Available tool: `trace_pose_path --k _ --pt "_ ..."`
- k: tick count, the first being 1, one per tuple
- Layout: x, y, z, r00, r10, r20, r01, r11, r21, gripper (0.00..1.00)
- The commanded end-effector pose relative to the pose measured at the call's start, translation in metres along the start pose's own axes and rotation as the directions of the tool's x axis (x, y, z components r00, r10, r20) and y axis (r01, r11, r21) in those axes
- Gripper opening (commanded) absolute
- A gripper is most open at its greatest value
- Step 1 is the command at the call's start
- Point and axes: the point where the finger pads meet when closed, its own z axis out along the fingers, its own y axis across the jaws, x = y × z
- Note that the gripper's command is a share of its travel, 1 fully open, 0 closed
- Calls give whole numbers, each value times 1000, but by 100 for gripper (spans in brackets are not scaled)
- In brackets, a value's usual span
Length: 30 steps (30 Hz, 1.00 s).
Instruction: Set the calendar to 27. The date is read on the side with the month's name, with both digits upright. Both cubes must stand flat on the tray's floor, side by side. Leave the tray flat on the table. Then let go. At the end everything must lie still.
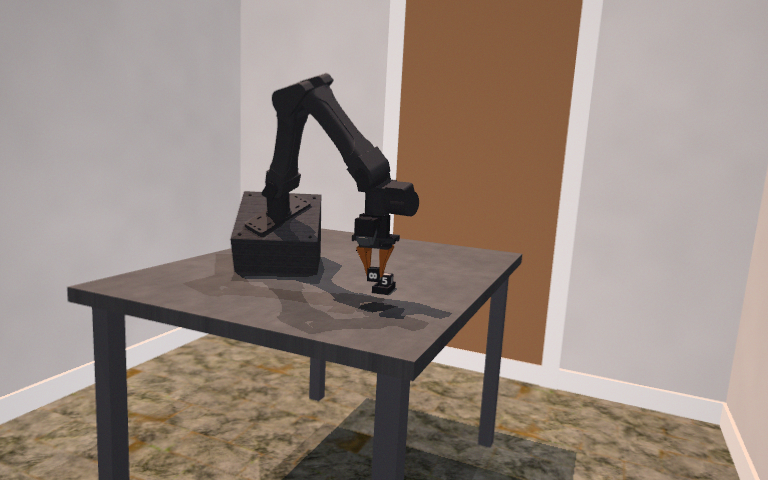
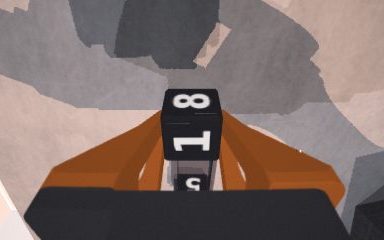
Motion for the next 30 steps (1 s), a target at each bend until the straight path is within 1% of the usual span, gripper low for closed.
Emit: trace_pose_path --k 1,4,6,18,19,20,23,24,25,30 --pt "-1 0 -30 1000 5 4 -5 1000 5 26" --pt "-1 0 -44 1000 5 3 -5 1000 5 26" --pt "-1 0 -49 1000 5 3 -5 1000 5 26" --pt "0 0 -51 1000 5 3 -5 1000 5 26" --pt "6 0 -51 1000 8 2 -8 1000 5 26" --pt "18 1 -52 1000 12 0 -12 1000 6 26" --pt "71 0 -58 1000 29 0 -29 1000 6 26" --pt "82 -1 -60 999 33 2 -33 999 5 26" --pt "87 -2 -60 999 35 3 -35 999 5 26" --pt "88 -2 -61 999 35 3 -35 999 4 26"
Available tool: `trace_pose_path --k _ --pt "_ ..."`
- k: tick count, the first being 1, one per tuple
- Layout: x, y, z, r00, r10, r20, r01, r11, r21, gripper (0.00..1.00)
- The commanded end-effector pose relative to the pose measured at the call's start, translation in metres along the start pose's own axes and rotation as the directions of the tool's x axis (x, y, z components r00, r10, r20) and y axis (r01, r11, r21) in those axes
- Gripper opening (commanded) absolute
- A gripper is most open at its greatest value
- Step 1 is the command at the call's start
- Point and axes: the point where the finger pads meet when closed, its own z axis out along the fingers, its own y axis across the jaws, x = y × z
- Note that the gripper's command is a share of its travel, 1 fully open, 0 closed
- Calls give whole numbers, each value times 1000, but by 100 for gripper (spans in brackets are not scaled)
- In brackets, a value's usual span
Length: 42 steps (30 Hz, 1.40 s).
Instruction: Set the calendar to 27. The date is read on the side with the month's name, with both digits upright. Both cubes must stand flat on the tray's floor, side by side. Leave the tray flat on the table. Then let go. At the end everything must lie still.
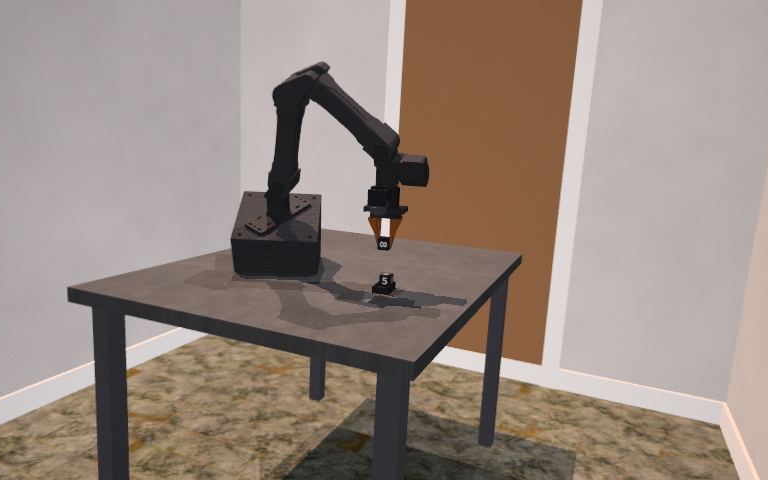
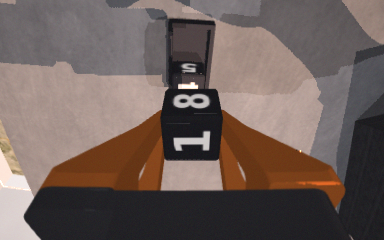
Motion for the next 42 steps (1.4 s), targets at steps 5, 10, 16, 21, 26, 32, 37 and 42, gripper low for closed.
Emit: trace_pose_path --k 5,10,16,21,26,32,37,42 --pt "-8 1 -2 998 60 28 -59 998 -5 26" --pt "-8 1 -1 998 60 27 -60 998 -5 26" --pt "-8 1 2 998 60 26 -60 998 -4 26" --pt "-8 1 12 998 60 26 -60 998 -4 26" --pt "-8 1 27 998 60 26 -60 998 -4 26" --pt "-8 2 44 998 60 26 -60 998 -4 26" --pt "-8 2 55 998 60 26 -60 998 -4 26" --pt "-8 3 63 998 60 26 -60 998 -4 26"
